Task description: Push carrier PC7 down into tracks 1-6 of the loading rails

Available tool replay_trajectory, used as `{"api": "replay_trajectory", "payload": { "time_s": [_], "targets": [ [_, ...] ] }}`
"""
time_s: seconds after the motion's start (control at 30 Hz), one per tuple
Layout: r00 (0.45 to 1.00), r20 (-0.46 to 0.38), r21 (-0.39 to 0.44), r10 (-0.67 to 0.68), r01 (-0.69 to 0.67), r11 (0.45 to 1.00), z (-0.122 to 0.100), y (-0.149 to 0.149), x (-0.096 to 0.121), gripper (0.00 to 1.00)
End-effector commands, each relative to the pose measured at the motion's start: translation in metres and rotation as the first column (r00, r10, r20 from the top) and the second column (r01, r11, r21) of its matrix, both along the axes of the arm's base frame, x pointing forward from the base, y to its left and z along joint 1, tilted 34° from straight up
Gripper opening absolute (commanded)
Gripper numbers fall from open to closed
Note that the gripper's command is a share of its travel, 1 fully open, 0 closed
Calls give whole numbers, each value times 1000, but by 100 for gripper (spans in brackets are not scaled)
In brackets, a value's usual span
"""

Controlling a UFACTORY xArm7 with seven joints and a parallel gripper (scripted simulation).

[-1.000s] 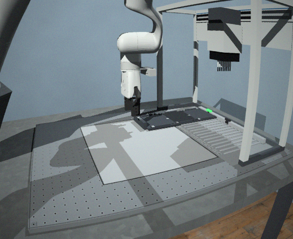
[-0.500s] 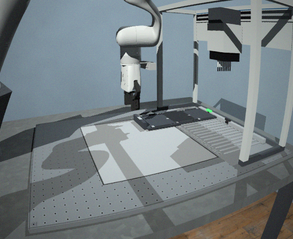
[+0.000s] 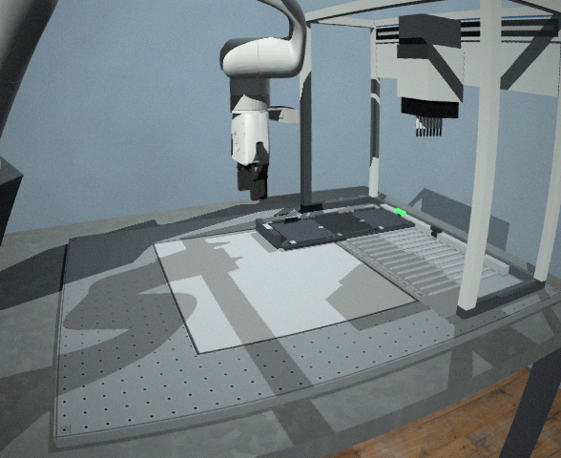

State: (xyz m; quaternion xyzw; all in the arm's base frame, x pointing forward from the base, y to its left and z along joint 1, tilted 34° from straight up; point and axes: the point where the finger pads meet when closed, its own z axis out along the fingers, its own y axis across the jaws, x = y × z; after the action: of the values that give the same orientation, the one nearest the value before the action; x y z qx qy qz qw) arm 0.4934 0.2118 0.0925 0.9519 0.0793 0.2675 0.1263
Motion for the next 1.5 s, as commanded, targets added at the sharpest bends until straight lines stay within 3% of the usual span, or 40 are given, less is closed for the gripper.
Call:
{"api": "replay_trajectory", "payload": {
  "time_s": [0.0,1.47],
  "targets": [
    [1000,2,2,2,-2,1000,9,3,-4,82],
    [1000,2,2,2,-2,1000,57,15,-35,82]
  ]
}}
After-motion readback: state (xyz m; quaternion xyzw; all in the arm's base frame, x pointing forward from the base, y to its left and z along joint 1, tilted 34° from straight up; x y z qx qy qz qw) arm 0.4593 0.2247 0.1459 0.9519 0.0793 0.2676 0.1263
